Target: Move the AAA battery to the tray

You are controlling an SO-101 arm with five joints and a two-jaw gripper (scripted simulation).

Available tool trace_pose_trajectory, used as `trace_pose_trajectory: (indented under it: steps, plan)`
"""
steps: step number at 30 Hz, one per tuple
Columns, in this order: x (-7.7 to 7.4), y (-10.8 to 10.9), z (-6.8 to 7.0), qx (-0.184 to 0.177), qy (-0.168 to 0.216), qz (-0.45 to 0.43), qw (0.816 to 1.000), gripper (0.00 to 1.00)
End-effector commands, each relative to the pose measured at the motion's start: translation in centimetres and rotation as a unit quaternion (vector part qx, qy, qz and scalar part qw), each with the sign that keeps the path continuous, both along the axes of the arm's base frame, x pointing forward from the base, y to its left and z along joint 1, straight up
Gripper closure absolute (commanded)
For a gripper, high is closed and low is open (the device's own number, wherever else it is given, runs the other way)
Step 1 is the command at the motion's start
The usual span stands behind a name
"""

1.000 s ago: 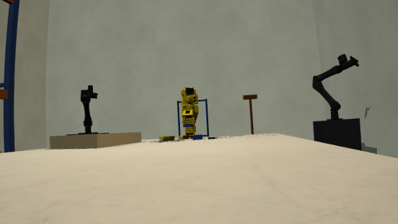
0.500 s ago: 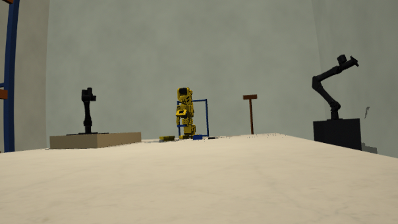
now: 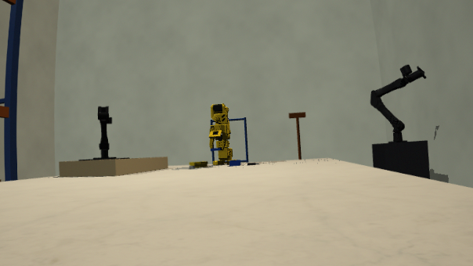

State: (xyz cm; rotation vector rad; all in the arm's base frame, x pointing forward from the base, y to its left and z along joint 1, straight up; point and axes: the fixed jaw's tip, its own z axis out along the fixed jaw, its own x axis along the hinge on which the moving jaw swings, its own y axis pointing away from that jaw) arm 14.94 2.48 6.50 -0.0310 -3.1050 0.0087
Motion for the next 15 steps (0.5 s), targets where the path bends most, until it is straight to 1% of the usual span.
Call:
trace_pose_trajectory:
  steps: [1, 15]
  plan:
    - [0.23, -0.10, 0.45, 0.003, -0.018, 0.001, 1.000, 0.79]
    - [0.33, -0.43, 0.56, 0.003, -0.018, 0.001, 1.000, 0.79]
